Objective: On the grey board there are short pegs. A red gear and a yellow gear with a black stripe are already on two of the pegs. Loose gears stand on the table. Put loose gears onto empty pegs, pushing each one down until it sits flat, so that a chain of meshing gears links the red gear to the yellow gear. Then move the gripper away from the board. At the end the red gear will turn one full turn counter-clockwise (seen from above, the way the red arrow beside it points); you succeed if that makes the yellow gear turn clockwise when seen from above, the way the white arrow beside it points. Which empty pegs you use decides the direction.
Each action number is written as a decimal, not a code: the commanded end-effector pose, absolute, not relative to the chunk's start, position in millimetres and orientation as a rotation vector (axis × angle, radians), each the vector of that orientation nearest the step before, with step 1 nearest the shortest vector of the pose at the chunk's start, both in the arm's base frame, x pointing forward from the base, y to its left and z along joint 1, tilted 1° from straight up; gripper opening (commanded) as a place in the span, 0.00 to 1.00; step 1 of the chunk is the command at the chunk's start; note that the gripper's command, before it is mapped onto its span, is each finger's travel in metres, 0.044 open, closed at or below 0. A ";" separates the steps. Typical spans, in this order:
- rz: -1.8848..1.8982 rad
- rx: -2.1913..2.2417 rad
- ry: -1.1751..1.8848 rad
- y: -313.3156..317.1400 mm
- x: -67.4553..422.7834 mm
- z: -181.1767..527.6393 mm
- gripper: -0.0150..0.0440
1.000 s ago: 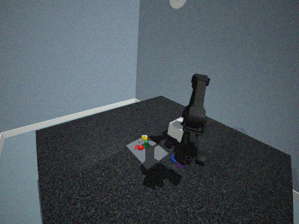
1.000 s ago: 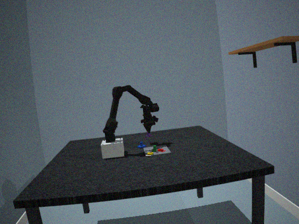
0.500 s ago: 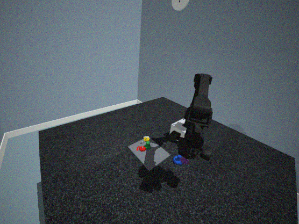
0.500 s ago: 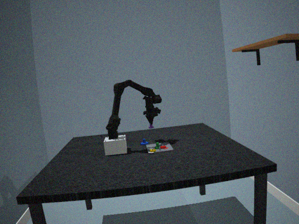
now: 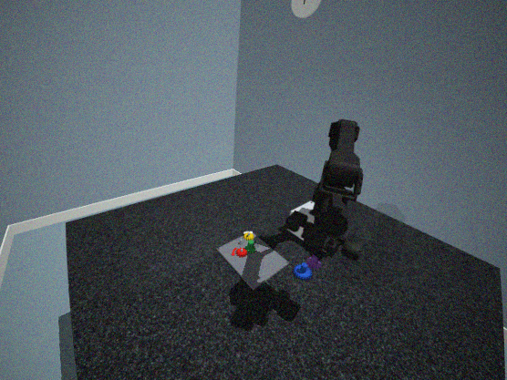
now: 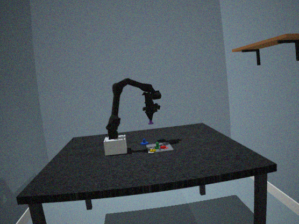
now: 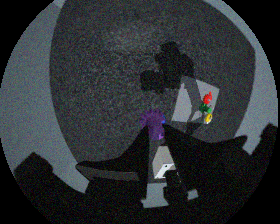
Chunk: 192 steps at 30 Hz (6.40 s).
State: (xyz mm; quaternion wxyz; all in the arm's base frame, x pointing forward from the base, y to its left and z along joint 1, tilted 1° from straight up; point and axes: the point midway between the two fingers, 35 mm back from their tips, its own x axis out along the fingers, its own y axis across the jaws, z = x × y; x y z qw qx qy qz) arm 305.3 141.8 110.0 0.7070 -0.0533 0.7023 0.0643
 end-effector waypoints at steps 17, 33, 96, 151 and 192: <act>0.142 -0.118 1.554 96.1 319.0 97.3 0.25; 0.144 -0.118 1.561 57.6 321.9 83.4 0.25; 0.132 -0.128 1.560 -88.9 289.3 35.6 0.25; 0.433 -0.437 1.521 -120.3 269.3 16.2 0.25; 0.301 -0.305 1.544 -120.4 269.9 -18.4 0.25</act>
